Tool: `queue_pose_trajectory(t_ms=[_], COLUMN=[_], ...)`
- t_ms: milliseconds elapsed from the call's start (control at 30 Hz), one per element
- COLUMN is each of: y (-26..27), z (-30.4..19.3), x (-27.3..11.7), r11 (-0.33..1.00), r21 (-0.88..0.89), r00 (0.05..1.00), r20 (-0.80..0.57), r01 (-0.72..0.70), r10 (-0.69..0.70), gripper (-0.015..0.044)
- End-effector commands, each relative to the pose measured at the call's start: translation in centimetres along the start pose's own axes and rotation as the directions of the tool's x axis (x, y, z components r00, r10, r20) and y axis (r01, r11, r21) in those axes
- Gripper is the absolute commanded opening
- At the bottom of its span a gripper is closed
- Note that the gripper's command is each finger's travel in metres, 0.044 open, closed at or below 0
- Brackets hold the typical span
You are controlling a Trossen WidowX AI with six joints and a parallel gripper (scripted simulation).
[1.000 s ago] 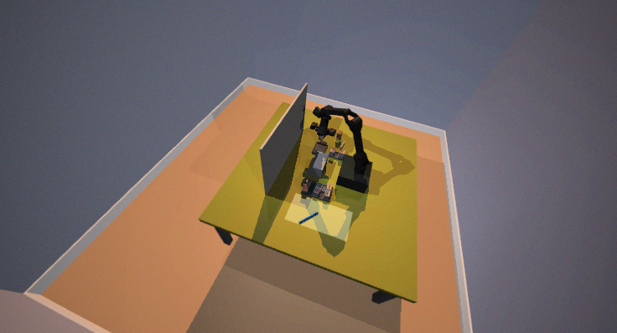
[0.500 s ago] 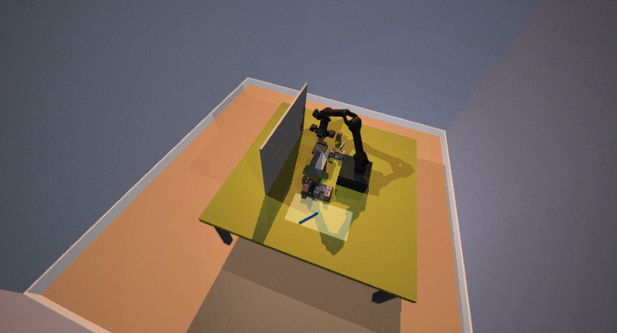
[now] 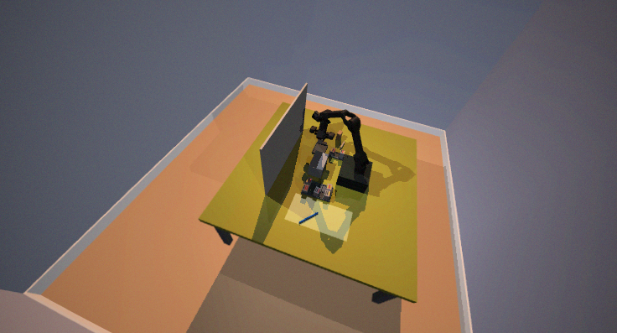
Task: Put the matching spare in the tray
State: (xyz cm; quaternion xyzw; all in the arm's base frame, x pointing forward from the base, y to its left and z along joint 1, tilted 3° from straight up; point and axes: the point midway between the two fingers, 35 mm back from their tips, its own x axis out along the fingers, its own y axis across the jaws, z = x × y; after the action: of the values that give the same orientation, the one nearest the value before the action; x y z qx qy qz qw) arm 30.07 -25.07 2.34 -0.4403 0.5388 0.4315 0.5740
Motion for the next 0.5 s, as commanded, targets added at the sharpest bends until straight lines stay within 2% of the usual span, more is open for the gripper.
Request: queue_pose_trajectory(t_ms=[0,467], y=[0.0,0.1], z=[0.0,0.0], x=[0.6,2.3], r11=[1.0,1.0], r21=[0.003,0.003], r00=[1.0,1.0], r20=[-0.001,-0.001], r01=[-0.001,-0.001], r10=[0.001,0.001], gripper=[0.0,0.0])
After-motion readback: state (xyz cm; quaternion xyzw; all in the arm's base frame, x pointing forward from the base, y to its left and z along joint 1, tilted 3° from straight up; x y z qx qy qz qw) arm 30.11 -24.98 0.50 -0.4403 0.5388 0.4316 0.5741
